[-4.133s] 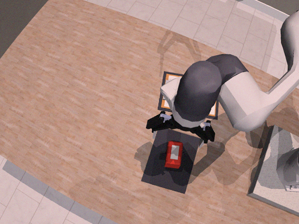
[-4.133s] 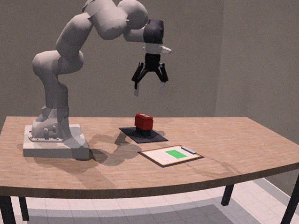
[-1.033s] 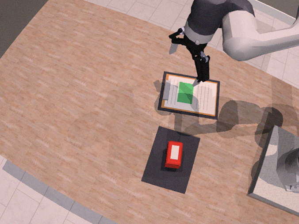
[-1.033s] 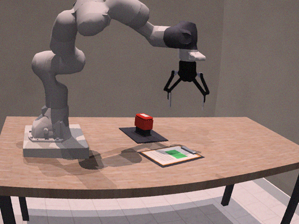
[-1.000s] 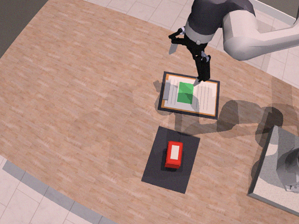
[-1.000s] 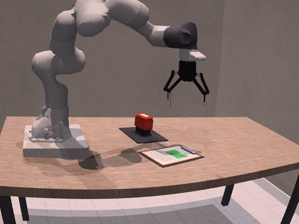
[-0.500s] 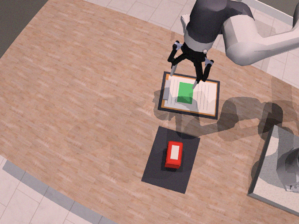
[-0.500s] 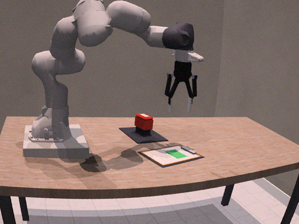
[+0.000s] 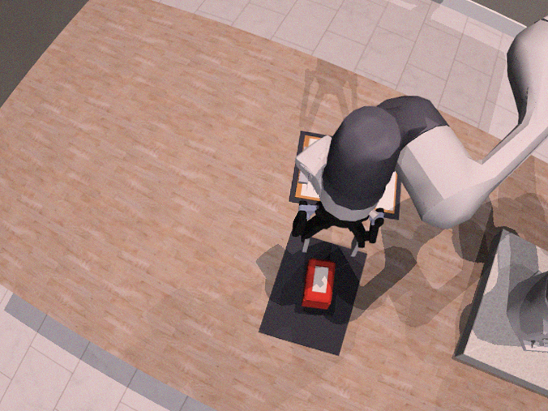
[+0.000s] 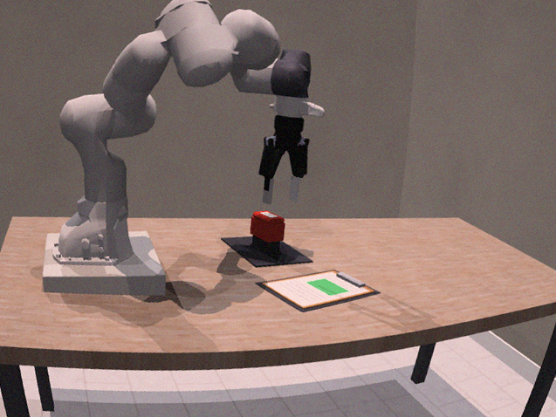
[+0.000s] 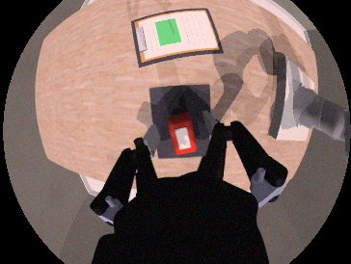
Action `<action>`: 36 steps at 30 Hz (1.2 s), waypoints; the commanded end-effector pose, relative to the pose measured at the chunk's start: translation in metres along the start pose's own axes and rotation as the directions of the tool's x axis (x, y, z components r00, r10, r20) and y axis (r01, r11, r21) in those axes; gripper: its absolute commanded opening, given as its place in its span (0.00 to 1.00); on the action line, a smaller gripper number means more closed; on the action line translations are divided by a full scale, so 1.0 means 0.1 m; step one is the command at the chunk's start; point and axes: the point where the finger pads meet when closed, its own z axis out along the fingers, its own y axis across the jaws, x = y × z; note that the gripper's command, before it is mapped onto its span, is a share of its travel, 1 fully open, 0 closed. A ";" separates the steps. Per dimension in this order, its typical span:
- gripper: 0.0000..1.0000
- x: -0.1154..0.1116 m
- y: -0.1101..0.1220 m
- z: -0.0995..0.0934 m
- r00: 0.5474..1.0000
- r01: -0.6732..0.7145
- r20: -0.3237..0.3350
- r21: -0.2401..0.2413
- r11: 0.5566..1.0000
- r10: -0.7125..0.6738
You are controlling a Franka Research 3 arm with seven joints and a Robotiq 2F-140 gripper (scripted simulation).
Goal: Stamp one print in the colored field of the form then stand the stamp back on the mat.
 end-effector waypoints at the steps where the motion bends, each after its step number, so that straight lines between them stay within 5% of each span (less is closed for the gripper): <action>1: 0.55 -0.30 -0.06 0.06 0.999 -0.048 0.000 0.010 0.999 0.048; 7: 0.55 -0.48 -0.07 0.09 0.999 -0.048 0.000 0.010 0.999 0.048; 28: 0.55 -0.49 -0.07 0.19 0.999 -0.048 0.000 0.010 0.999 0.048; 36: 0.55 -0.49 -0.07 0.50 0.999 -0.048 0.000 0.010 0.999 0.048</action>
